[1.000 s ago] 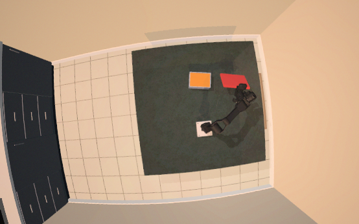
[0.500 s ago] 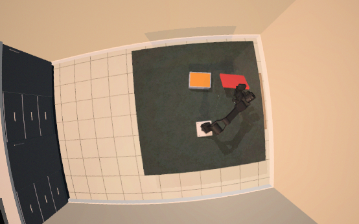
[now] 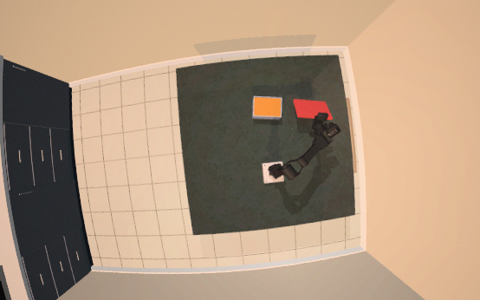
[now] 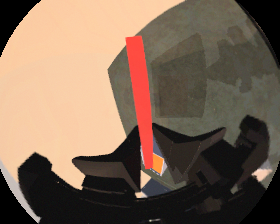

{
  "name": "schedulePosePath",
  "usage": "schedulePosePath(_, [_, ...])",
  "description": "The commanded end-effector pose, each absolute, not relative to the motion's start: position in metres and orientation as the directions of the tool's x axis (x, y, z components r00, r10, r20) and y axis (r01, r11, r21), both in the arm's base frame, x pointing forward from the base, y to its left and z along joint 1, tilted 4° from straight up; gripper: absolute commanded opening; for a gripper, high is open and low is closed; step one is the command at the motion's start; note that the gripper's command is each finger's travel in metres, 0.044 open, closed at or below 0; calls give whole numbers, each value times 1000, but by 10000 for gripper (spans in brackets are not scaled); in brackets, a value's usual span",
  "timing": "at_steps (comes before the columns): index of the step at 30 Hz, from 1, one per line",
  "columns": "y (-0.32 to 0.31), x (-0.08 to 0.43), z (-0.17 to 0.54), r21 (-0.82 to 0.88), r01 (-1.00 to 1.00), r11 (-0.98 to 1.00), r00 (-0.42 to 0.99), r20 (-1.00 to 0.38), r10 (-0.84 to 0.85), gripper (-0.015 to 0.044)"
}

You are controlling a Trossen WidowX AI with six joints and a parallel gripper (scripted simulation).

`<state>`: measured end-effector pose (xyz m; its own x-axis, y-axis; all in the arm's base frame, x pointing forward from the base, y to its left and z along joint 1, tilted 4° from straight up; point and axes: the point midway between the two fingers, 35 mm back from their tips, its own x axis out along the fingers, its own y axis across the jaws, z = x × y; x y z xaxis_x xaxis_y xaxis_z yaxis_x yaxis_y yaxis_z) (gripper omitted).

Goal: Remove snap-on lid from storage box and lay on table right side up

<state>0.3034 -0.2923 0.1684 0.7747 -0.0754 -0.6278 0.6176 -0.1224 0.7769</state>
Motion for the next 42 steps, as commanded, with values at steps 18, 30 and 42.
schedulePosePath(18, [-293, 305, 154, 782, 612, -119, 779, -622, -79, 0])
schedulePosePath(30, [-292, 305, 144, 782, 612, -120, 779, -622, -79, 0])
schedulePosePath(42, [-292, 305, 134, 782, 612, -120, 779, -622, -79, 0])
